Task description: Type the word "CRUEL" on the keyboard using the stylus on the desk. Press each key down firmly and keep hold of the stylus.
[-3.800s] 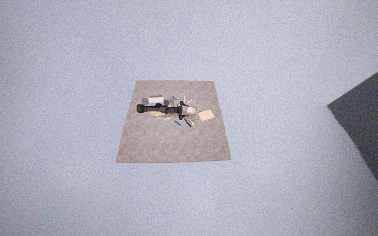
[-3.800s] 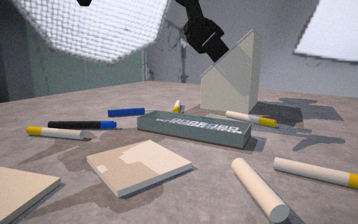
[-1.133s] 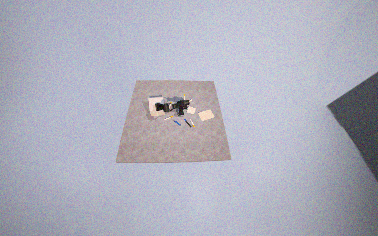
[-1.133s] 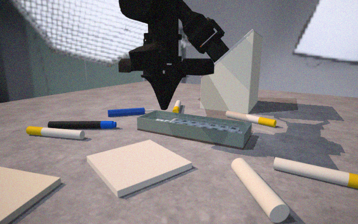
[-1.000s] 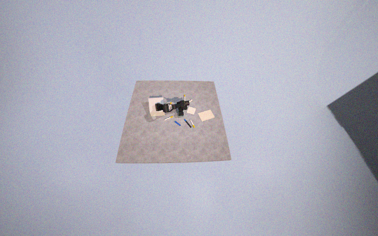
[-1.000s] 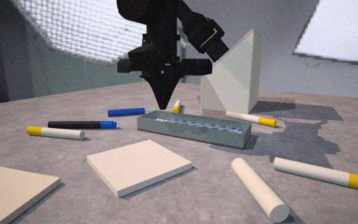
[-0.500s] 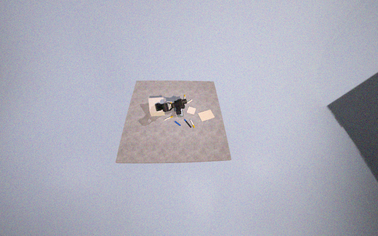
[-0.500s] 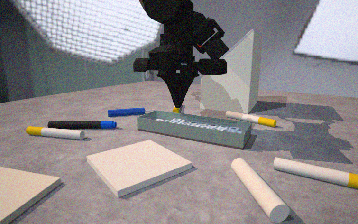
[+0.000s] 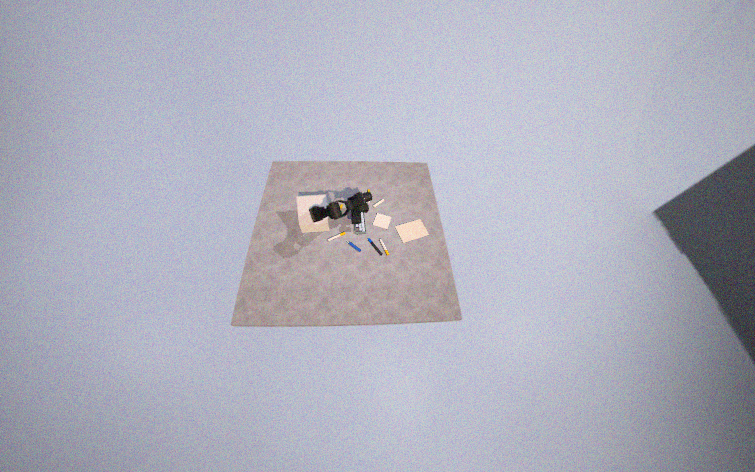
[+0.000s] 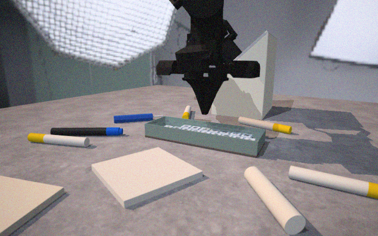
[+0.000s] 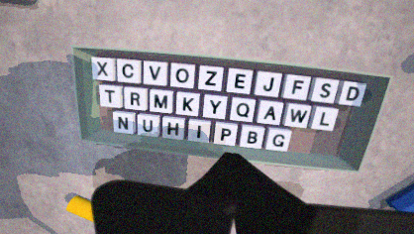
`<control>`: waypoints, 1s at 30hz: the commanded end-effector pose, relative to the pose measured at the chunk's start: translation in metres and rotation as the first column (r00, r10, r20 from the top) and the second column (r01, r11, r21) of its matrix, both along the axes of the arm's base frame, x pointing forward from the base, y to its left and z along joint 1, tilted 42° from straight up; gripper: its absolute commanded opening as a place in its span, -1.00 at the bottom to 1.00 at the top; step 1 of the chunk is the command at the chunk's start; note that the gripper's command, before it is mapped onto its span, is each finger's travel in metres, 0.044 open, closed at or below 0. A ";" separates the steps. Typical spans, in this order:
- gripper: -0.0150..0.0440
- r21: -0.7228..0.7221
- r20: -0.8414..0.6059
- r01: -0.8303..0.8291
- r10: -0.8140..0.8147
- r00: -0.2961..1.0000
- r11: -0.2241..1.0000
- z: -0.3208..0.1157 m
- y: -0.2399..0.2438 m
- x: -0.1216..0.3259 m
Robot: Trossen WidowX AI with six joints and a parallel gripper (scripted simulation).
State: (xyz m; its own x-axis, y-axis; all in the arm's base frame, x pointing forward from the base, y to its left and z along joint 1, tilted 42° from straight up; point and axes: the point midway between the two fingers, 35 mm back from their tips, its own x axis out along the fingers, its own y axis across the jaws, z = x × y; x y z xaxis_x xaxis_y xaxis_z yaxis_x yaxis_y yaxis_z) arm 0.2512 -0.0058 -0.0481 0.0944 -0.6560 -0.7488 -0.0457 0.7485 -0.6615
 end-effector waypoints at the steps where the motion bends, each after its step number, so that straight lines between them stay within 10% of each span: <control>1: -0.49 -0.001 -0.011 -0.002 0.002 1.000 1.000 -0.032 0.034 -0.008; 30: -0.49 0.001 -0.012 -0.002 0.002 1.000 1.000 0.006 0.073 -0.011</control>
State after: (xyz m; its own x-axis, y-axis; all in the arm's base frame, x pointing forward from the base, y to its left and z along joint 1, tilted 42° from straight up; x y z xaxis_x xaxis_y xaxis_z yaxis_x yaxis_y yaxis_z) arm 0.2396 0.0669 -0.0414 0.0927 -0.6560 -0.7490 -0.0630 0.7469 -0.6619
